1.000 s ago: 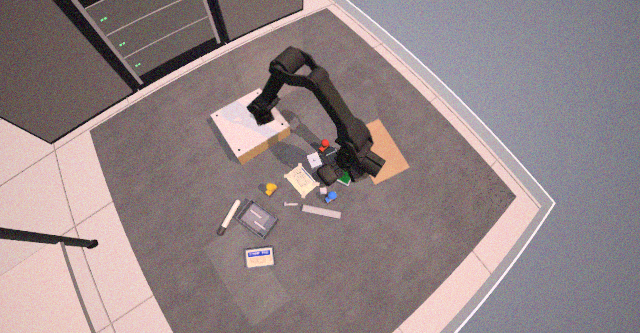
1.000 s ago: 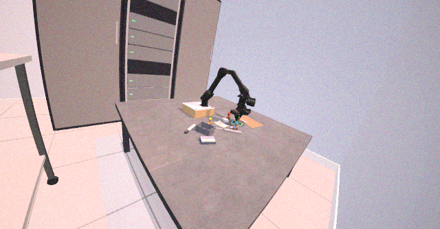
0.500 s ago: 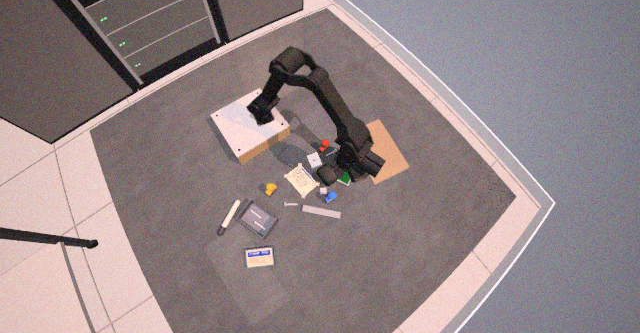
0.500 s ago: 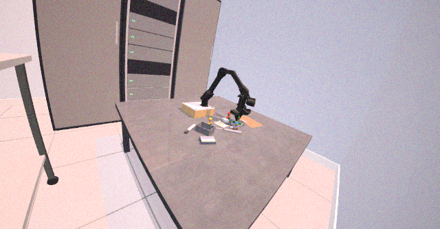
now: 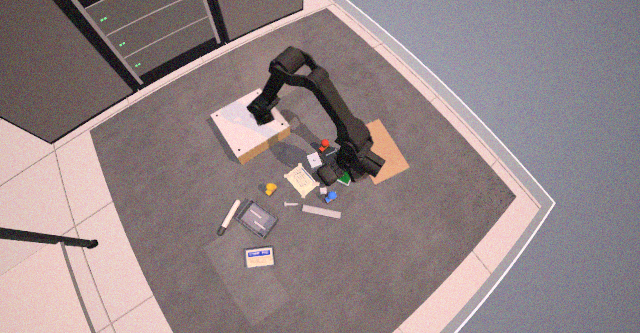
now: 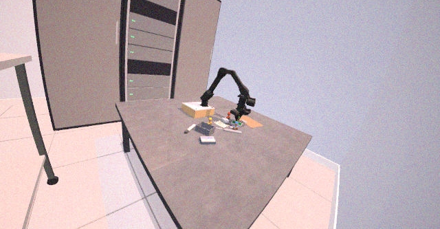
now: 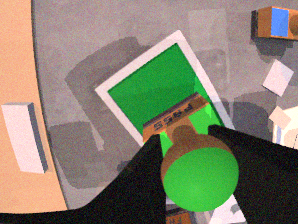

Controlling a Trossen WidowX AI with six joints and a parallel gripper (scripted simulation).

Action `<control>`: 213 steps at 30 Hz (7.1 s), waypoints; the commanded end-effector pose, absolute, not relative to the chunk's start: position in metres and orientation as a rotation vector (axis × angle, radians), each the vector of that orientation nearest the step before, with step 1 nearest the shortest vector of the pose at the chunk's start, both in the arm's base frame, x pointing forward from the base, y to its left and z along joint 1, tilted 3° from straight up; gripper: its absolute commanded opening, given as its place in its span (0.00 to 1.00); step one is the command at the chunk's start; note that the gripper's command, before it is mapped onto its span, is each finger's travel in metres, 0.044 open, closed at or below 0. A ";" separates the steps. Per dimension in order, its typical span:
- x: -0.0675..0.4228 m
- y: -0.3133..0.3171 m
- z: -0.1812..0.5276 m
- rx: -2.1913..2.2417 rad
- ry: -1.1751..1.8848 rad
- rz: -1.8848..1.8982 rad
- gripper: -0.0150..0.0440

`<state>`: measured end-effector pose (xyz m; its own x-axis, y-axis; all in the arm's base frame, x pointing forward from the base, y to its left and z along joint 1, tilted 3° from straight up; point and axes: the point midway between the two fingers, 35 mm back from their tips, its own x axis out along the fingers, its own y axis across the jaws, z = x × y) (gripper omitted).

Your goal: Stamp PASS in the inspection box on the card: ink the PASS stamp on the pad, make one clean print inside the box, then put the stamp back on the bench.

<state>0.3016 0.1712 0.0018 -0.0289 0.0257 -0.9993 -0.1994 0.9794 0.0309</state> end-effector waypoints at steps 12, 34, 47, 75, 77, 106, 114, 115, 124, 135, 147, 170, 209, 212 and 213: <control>0.302 0.172 0.000 -0.135 1.588 0.181 0.25; 0.302 0.172 -0.001 -0.135 1.588 0.181 0.25; 0.302 0.172 0.002 -0.135 1.588 0.181 0.25; 0.304 0.171 0.024 -0.135 1.588 0.181 0.25; 0.304 0.171 0.027 -0.135 1.588 0.181 0.25; 0.303 0.149 0.060 -0.243 1.574 0.290 0.25; 0.298 0.121 0.060 -0.401 1.544 0.448 0.25; 0.297 0.117 0.060 -0.421 1.539 0.468 0.25; 0.289 0.087 0.059 -0.598 1.491 0.644 0.25; 0.274 0.053 0.057 -0.813 1.411 0.857 0.25; 0.262 0.032 0.053 -0.956 1.345 1.000 0.25; 0.263 0.033 0.038 -0.955 1.343 1.001 0.25; 0.263 0.033 0.012 -0.952 1.340 1.004 0.25; 0.263 0.033 0.010 -0.952 1.339 1.005 0.25; 0.263 0.033 0.009 -0.951 1.339 1.005 0.25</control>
